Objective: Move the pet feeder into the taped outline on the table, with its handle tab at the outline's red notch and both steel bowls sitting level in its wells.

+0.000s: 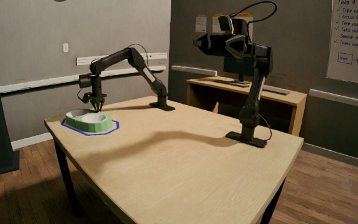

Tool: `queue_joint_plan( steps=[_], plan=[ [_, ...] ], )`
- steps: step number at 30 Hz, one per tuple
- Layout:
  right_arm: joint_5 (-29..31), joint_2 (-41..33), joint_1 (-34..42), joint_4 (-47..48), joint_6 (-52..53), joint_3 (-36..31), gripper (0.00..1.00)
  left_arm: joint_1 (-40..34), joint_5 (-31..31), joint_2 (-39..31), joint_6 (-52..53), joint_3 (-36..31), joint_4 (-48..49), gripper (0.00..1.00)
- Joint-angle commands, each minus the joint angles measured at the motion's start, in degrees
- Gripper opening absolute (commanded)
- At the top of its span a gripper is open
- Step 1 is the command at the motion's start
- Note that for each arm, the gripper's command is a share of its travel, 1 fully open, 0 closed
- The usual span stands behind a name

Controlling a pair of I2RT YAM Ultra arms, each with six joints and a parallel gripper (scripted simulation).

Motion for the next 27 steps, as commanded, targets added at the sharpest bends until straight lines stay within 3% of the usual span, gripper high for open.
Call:
queue_joint_plan(
  steps=[1,3,27],
  plan=[
    [1.2,1.3,0.8,2.5,0.9,-1.7,0.16,-0.1,0.5,-0.1,0.1,1.9,0.5,1.00],
    [1.1,-2.2,0.8,2.5,1.0,-1.5,0.16,-0.1,0.5,-0.1,0.1,1.9,0.5,1.00],
    [-0.2,-3.3,1.7,2.3,1.6,-6.4,0.16,-0.1,0.5,-0.1,0.1,1.9,0.5,1.00]
  ],
)
